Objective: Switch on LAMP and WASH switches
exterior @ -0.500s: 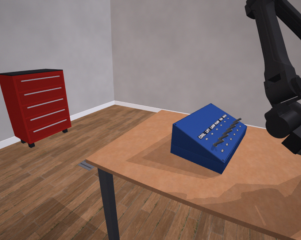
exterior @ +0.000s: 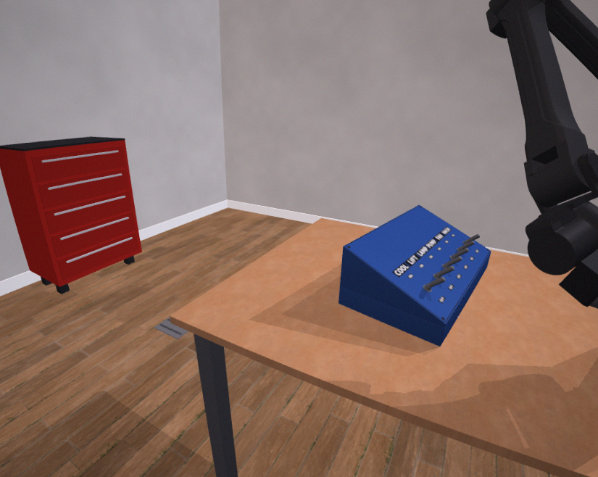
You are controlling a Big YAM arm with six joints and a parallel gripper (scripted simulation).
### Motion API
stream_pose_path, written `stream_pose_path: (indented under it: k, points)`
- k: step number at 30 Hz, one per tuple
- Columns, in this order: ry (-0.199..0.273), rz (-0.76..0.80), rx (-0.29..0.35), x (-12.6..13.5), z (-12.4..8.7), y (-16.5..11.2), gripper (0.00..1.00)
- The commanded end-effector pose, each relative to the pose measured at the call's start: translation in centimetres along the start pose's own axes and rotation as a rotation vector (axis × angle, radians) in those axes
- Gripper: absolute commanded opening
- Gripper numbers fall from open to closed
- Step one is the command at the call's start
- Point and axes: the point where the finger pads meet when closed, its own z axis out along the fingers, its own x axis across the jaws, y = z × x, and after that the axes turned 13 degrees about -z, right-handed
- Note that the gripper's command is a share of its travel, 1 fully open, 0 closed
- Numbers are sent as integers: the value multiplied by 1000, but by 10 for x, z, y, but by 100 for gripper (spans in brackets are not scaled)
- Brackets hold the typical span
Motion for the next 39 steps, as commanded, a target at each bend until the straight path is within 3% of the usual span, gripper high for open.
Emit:
stream_pose_path:
  k: [1, 20, 23, 25, 27, 31, 32, 34, 36, 39]
  points:
    - [0, -7, -3, 2, -1, 2, 100]
    - [-2, -24, -14, 5, -4, 8, 100]
    - [-42, 1, -49, -6, -17, 10, 100]
    - [-109, 16, -75, -17, -28, 11, 100]
    - [-218, 47, -122, -36, -46, 13, 100]
    - [-529, 167, -280, -87, -114, 13, 100]
    - [-535, 171, -286, -87, -114, 13, 100]
    - [-711, 262, -392, -112, -161, 6, 100]
    - [-711, 262, -392, -112, -161, 6, 100]
    - [-974, 436, -581, -140, -236, -16, 100]
